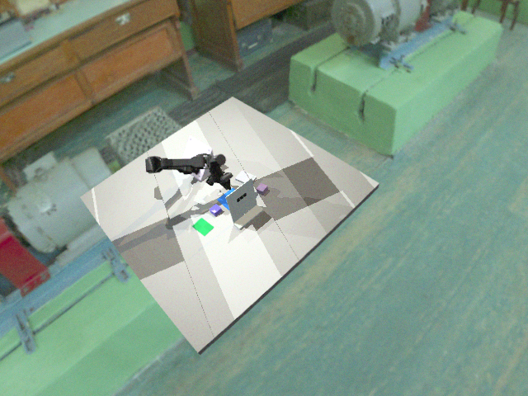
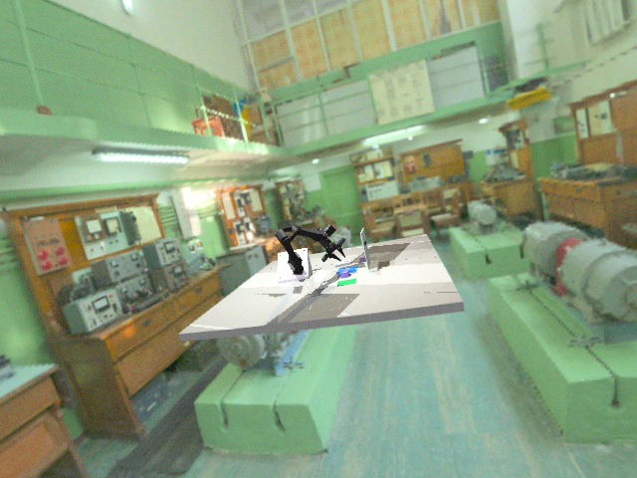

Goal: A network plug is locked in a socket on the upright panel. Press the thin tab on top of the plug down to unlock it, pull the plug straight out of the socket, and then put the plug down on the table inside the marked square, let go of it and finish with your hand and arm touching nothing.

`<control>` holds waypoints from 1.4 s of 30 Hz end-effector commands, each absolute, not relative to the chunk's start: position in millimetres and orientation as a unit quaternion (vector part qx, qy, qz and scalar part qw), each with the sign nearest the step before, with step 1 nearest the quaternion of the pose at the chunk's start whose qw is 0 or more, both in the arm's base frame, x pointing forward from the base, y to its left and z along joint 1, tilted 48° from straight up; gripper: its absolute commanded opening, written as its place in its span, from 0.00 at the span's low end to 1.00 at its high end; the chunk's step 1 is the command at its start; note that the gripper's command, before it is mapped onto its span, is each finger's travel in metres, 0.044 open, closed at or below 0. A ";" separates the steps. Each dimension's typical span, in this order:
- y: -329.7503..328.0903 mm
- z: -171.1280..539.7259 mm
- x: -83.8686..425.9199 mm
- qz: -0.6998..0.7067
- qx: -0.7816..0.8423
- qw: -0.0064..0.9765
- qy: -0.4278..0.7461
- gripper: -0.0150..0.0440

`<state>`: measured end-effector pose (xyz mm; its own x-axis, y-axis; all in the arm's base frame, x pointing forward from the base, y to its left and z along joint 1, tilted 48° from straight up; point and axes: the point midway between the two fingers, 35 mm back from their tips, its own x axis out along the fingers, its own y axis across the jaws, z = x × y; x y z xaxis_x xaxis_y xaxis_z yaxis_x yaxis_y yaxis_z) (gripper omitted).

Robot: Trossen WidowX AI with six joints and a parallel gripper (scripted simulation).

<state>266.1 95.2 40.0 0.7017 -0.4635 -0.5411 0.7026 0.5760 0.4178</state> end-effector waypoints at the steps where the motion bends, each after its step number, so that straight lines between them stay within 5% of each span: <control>1: 100.7 45.5 266.9 -0.335 0.319 0.867 0.187 0.52; 42: 132.0 78.4 253.3 -0.335 0.314 0.868 0.188 0.52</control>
